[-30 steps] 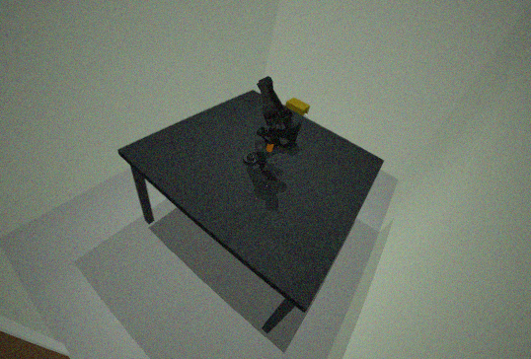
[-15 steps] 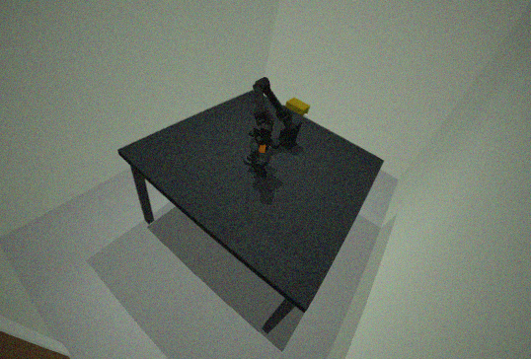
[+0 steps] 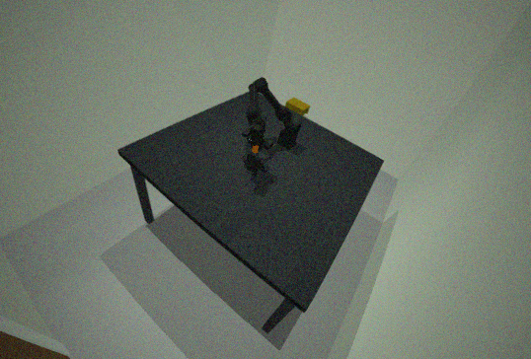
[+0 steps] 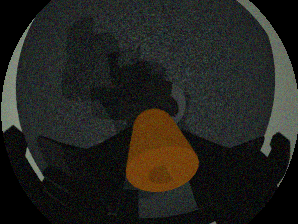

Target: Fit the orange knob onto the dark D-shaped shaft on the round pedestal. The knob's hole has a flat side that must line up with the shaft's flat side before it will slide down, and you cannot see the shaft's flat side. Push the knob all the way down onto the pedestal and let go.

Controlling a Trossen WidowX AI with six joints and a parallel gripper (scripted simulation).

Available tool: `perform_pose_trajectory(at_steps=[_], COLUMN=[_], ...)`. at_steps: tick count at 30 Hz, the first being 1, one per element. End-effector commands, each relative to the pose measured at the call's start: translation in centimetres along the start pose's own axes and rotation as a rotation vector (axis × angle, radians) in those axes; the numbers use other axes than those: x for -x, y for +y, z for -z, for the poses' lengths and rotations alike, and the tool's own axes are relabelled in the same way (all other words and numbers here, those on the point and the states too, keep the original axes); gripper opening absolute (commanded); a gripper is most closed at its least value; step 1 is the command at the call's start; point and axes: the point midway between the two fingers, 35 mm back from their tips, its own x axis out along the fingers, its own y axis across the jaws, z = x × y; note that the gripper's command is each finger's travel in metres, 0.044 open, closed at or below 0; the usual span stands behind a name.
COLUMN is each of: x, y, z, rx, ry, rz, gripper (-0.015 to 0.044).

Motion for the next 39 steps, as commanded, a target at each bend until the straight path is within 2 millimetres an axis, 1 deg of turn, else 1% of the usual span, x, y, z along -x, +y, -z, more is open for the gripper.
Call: perform_pose_trajectory(at_steps=[1, 4, 8, 16, 30, 33, 39], x=[-0.1, -0.4, -0.8, -3.0, -2.4, -2.9, -3.0], y=[-1.1, -1.7, -1.8, -1.8, -1.8, -1.8, -1.8], z=[-0.4, -0.5, -0.5, -0.5, -0.9, -0.9, -0.9], rx=[-0.002, -0.003, -0.003, -0.003, -0.008, -0.008, -0.008], ry=[-0.011, -0.010, -0.009, -0.009, -0.010, -0.010, -0.010], rz=[0.006, 0.010, 0.010, 0.011, 0.011, 0.011, 0.011], gripper=[0.0000, 0.0000, 0.0000, 0.0000, 0.0000, 0.0000, 0.0000])
